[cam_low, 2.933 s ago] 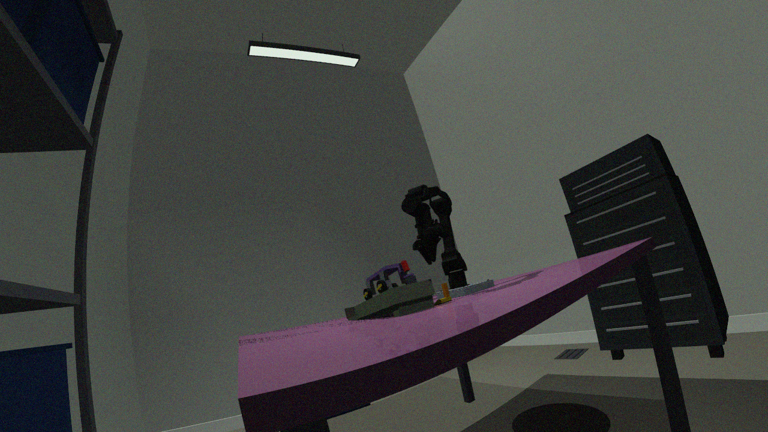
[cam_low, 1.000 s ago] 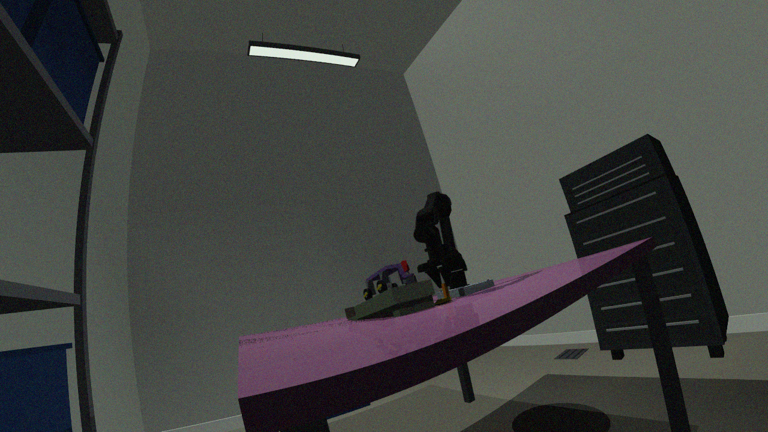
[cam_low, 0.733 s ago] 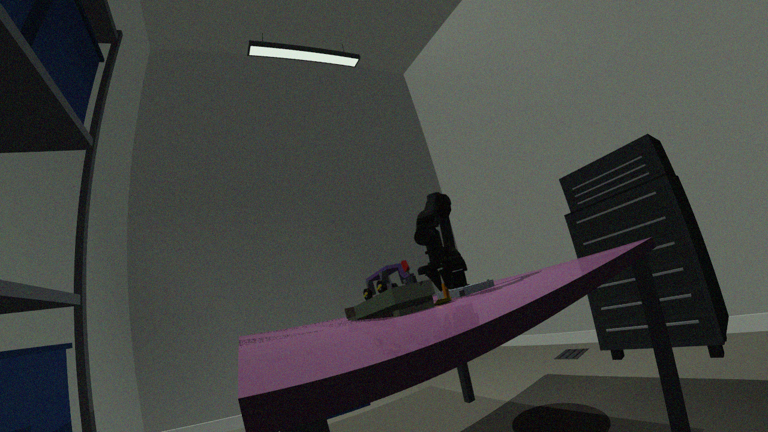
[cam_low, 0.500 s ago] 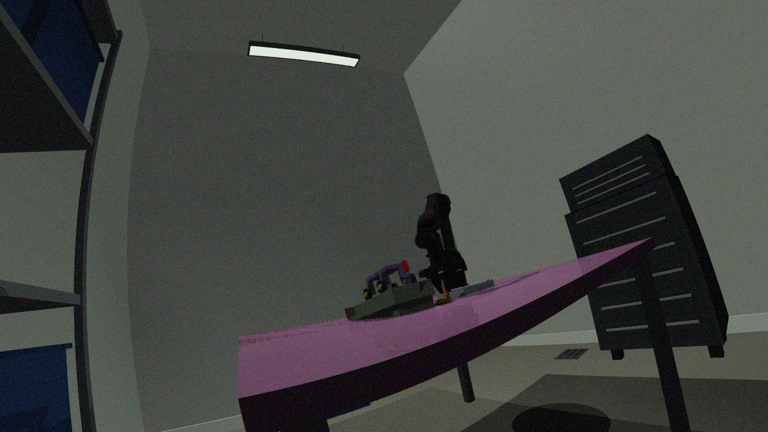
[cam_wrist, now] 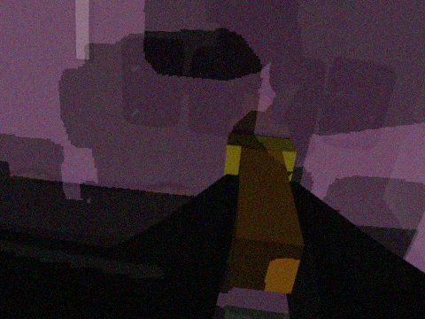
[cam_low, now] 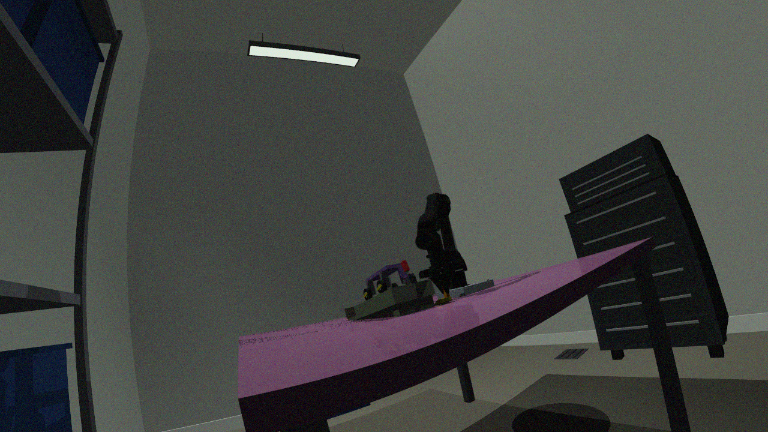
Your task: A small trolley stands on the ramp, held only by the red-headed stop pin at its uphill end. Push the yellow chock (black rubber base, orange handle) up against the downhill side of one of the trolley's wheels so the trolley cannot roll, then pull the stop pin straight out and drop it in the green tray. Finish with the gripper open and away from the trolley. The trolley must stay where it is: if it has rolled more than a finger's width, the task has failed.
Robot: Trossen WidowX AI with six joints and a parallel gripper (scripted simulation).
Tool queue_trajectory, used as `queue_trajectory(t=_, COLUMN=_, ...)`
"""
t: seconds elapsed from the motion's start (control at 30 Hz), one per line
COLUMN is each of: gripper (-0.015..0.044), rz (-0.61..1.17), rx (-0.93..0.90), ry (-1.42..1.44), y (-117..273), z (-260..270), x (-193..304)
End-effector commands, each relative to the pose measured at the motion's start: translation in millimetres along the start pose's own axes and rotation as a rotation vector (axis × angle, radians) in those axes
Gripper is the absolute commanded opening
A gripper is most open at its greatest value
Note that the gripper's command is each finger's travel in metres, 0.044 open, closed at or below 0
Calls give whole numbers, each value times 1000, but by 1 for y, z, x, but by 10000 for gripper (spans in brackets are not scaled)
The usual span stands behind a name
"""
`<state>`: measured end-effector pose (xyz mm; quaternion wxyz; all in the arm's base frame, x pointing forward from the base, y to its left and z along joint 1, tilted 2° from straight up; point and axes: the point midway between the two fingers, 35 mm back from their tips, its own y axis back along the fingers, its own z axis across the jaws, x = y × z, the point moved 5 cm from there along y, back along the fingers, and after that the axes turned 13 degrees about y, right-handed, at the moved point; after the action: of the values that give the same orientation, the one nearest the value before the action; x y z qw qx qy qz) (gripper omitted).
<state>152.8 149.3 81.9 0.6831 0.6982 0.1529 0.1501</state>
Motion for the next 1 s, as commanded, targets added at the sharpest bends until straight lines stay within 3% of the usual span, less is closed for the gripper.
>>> queue_trajectory(t=0.0, gripper=0, rz=-1, rx=1, ry=-1, y=3, z=0, x=0)
queue_trajectory(t=0.97, gripper=0, rz=-6, rx=2, ry=-4, y=99, z=4, x=-6)
